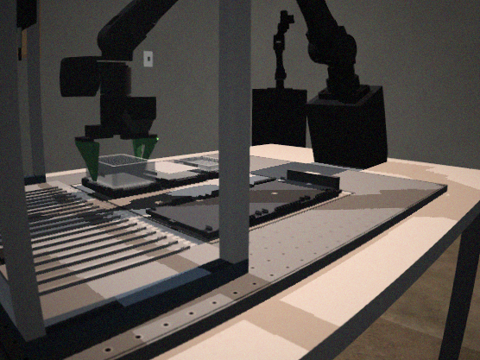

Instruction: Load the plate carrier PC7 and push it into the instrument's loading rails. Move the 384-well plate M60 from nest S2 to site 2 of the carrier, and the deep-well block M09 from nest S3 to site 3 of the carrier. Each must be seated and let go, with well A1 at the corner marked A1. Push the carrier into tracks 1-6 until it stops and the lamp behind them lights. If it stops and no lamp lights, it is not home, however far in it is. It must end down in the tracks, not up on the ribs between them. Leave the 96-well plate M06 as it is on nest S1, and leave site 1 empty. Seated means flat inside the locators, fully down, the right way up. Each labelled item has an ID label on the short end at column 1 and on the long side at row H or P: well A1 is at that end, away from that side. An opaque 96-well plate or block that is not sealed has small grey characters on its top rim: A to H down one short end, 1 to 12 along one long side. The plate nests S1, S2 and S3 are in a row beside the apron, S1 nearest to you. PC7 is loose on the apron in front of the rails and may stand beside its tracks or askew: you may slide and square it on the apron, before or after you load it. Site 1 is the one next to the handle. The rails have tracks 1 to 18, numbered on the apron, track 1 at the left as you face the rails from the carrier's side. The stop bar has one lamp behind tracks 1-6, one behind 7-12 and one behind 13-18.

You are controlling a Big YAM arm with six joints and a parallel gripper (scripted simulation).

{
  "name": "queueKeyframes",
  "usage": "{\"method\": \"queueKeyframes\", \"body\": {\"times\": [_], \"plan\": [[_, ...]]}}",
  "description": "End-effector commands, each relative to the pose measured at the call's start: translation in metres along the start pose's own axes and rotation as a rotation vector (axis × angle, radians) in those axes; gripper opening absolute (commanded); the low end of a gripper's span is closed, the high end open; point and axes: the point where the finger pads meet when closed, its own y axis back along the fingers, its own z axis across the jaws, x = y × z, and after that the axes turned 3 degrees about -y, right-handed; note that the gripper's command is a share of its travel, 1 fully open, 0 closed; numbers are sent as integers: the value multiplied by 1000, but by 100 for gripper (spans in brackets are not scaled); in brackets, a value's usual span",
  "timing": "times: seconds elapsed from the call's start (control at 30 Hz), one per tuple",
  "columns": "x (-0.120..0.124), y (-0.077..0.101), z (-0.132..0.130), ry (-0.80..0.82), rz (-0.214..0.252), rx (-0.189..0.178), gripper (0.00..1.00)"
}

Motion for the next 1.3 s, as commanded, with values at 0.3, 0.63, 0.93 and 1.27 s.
{"method": "queueKeyframes", "body": {"times": [0.3, 0.63, 0.93, 1.27], "plan": [[-7, -1, -18, 4, 1, 29, 100], [-9, -10, -4, 1, -1, 5, 100], [-9, -9, -7, 1, -1, 11, 100], [-9, -9, -7, 2, -1, 11, 100]]}}
